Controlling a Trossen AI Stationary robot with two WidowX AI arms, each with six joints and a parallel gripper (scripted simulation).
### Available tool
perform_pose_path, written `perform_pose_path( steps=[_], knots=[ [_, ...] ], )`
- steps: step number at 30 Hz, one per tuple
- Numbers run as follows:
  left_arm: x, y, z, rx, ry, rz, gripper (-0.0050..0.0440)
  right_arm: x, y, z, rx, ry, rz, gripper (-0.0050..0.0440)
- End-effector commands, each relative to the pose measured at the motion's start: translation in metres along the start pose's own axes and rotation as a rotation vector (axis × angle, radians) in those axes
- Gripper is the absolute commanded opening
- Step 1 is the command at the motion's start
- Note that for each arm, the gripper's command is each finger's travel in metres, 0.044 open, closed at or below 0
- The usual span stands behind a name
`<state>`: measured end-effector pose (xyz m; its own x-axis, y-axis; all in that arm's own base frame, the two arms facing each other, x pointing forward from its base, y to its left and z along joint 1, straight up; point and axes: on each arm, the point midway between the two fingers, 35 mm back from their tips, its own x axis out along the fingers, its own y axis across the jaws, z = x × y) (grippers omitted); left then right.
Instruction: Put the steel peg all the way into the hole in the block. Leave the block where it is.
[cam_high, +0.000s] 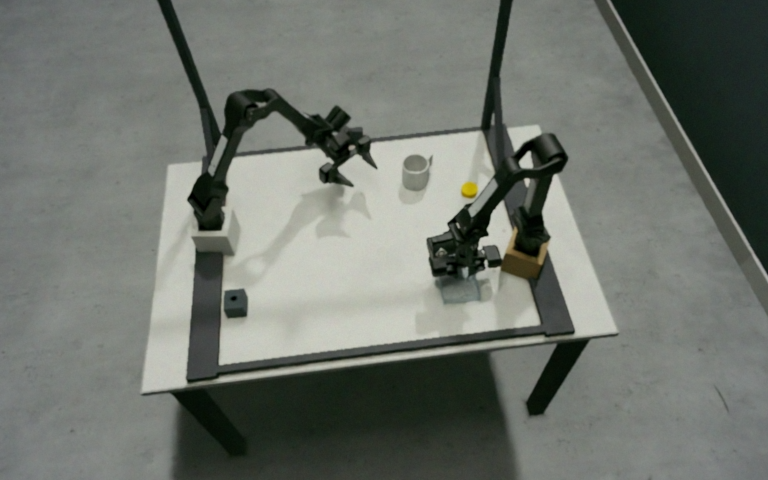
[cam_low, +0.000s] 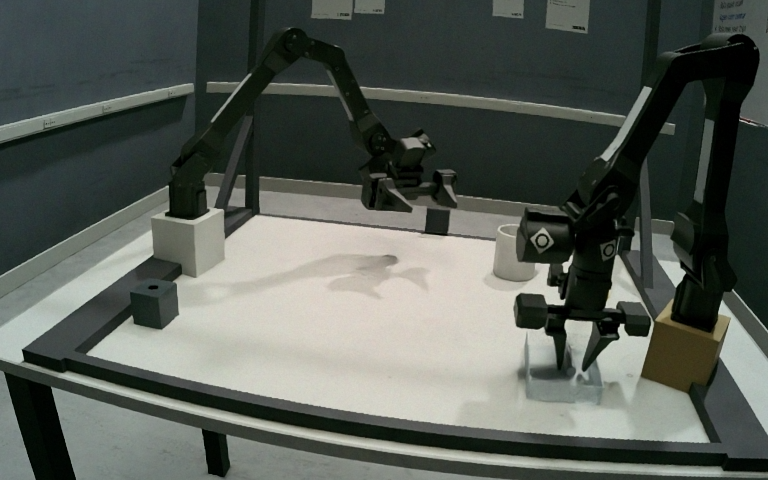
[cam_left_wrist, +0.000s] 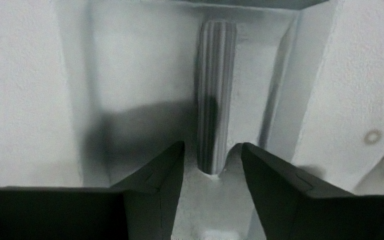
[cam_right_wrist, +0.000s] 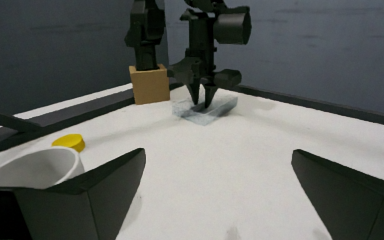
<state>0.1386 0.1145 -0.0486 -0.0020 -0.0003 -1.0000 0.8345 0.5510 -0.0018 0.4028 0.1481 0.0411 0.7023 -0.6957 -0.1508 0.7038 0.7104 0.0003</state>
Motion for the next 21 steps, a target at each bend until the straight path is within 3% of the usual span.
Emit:
perform_pose_path(
  steps=[1, 10, 14, 21],
  knots=[
    [-0.0012, 0.003, -0.0007, -0.001, 0.0, 0.013, 0.012, -0.0009, 0.0028, 0.0087, 0.024, -0.004, 0.002, 0.044],
    [-0.002, 0.0039, -0.0005, 0.0, 0.001, 0.016, 0.006, -0.0009, 0.0028, 0.0087, 0.024, -0.004, 0.002, 0.044],
    [-0.002, 0.0039, -0.0005, 0.0, 0.001, 0.016, 0.006, -0.0009, 0.0028, 0.0087, 0.024, -0.004, 0.002, 0.044],
    [-0.0096, 0.0082, -0.0012, -0.001, 0.002, 0.031, 0.0, -0.0009, 0.0028, 0.0087, 0.024, -0.004, 0.002, 0.044]
  ],
)
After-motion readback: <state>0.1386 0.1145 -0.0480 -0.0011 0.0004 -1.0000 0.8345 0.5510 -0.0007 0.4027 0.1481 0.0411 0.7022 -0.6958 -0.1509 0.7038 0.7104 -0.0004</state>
